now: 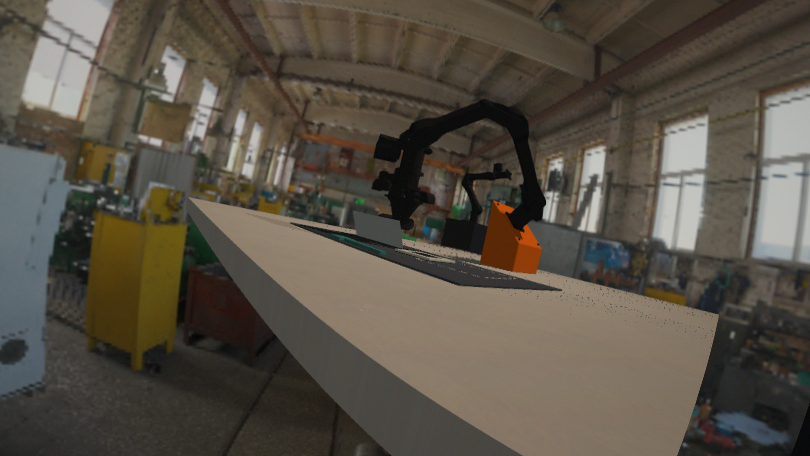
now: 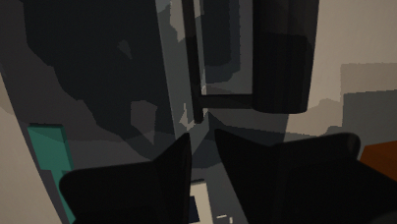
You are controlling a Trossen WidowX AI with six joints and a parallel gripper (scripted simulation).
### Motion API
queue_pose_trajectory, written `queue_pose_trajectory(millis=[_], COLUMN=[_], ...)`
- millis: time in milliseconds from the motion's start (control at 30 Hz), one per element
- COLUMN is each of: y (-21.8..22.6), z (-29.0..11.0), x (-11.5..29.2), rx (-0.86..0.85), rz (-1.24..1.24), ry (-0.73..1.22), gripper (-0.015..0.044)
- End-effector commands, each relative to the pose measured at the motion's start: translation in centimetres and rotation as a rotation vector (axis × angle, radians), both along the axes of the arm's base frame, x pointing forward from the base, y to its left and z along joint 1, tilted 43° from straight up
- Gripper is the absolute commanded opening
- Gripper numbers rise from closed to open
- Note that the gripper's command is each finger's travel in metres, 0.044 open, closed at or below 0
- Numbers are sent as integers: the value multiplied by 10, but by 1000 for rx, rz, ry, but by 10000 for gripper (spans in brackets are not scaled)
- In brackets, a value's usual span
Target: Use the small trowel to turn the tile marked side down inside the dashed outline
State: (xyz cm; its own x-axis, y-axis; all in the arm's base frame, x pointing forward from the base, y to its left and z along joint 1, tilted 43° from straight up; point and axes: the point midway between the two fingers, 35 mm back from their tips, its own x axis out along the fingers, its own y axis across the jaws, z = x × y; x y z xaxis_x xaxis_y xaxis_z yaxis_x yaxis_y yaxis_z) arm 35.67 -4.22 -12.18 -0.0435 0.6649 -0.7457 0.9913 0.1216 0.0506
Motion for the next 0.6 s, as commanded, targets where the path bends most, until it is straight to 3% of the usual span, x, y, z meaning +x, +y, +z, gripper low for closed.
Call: queue_pose_trajectory(millis=[0,567], y=[1,3], z=[2,2], x=[10,19], rx=[2,-1], rz=[-5,2], ry=[-4,-5], gripper=[100,100])
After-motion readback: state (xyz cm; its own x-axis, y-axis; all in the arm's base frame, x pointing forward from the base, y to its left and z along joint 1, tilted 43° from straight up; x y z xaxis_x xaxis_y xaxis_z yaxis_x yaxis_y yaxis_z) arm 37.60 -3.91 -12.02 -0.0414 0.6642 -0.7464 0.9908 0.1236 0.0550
